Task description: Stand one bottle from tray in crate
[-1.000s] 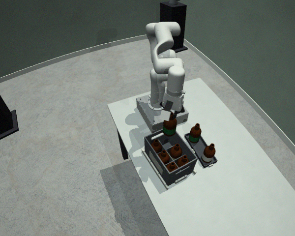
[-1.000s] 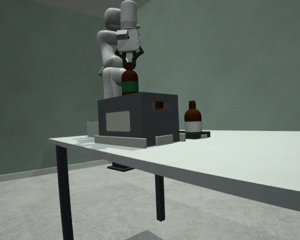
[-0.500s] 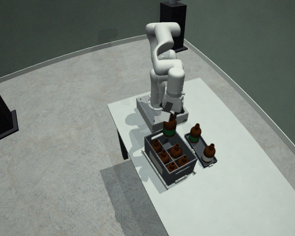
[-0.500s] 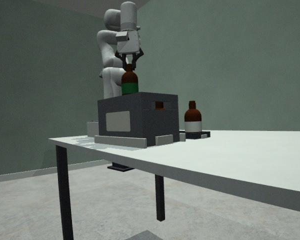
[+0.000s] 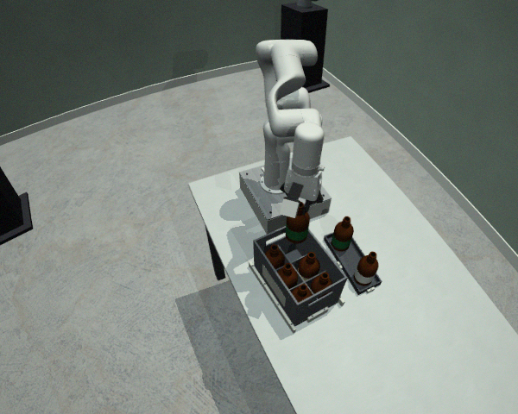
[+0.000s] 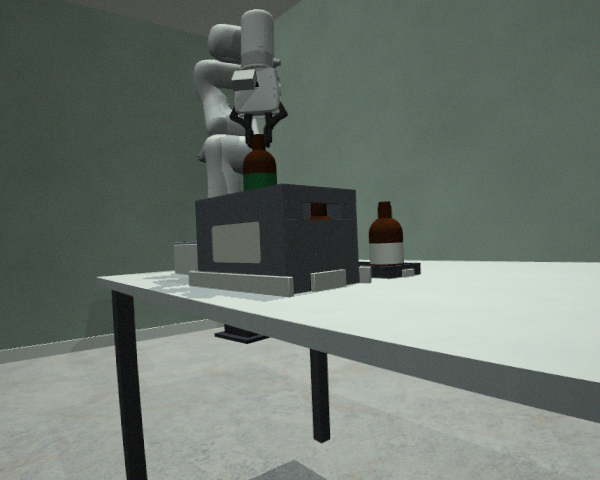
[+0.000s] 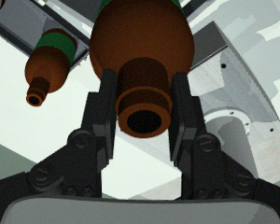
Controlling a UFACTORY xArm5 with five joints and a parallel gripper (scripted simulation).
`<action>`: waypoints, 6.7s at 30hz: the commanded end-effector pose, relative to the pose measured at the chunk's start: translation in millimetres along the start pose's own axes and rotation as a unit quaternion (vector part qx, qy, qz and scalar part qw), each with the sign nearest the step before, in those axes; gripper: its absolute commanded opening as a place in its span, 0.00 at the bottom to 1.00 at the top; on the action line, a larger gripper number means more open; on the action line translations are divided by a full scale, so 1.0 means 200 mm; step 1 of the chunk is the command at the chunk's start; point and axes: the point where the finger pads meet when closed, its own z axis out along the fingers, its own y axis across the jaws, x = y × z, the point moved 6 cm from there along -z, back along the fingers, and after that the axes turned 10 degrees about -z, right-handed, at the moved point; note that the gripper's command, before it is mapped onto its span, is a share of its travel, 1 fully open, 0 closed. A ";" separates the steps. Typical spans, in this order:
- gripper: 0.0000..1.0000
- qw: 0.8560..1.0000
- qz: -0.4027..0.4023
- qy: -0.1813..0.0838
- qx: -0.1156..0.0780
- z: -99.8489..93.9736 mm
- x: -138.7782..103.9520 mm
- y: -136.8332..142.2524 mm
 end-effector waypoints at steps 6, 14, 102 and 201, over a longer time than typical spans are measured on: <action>0.00 1.000 0.000 0.002 0.001 0.03 0.00 0.00; 0.00 1.000 0.000 0.002 0.001 0.06 0.01 0.00; 0.00 1.000 0.000 0.002 0.001 0.27 0.01 -0.01; 0.00 1.000 0.000 0.002 0.001 0.48 0.01 -0.01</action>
